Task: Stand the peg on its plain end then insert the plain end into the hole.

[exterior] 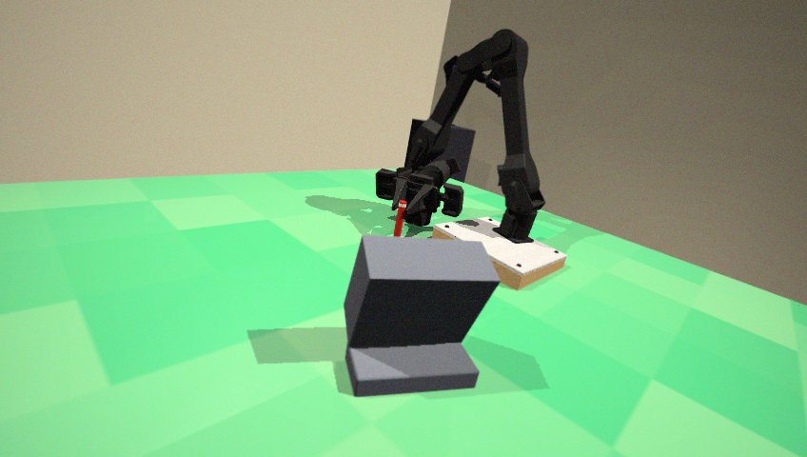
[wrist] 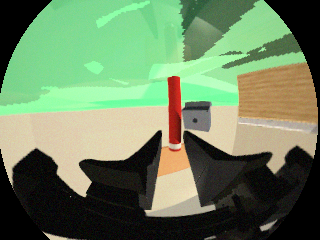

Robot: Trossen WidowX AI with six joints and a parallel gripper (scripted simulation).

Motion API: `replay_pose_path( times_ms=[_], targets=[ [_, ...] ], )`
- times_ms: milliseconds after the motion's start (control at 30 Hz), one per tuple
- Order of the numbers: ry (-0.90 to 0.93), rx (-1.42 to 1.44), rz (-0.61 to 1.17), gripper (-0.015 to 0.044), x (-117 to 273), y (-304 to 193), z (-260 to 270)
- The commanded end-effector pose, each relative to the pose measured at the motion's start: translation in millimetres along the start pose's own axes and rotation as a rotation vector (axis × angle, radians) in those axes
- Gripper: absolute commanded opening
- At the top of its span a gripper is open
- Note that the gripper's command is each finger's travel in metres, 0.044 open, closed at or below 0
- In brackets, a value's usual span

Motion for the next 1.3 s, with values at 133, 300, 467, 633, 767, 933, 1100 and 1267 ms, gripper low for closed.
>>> replay_pose_path(
  times_ms=[133,300,467,633,767,933,1100,1267],
  targets=[
    [0.0,0.0,0.0,0.013,0.0,0.0,0.0],
    [0.0,0.0,0.0,0.013,0.0,0.0,0.0],
    [0.0,0.0,0.0,0.0156,0.0,0.0,0.0],
    [0.0,0.0,0.0,0.0288,0.0,0.0,0.0],
    [0.0,0.0,0.0,0.0393,0.0,0.0,0.0],
    [0.0,0.0,0.0,0.044,0.0,0.0,0.0],
    [0.0,0.0,0.0,0.044,0.9,-2.5,0.8],
    [0.001,0.002,0.0,0.044,23.9,-73.6,9.3]
  ],
)
Point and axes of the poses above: the point midway between the two fingers, 35 mm back from their tips, its own x axis back along the fingers, its own z axis across the jaws, y = z × x, the point moved 9 cm from there along x, back along the fingers, and after that the axes turned 2 degrees about -x, right-handed, at the moved point
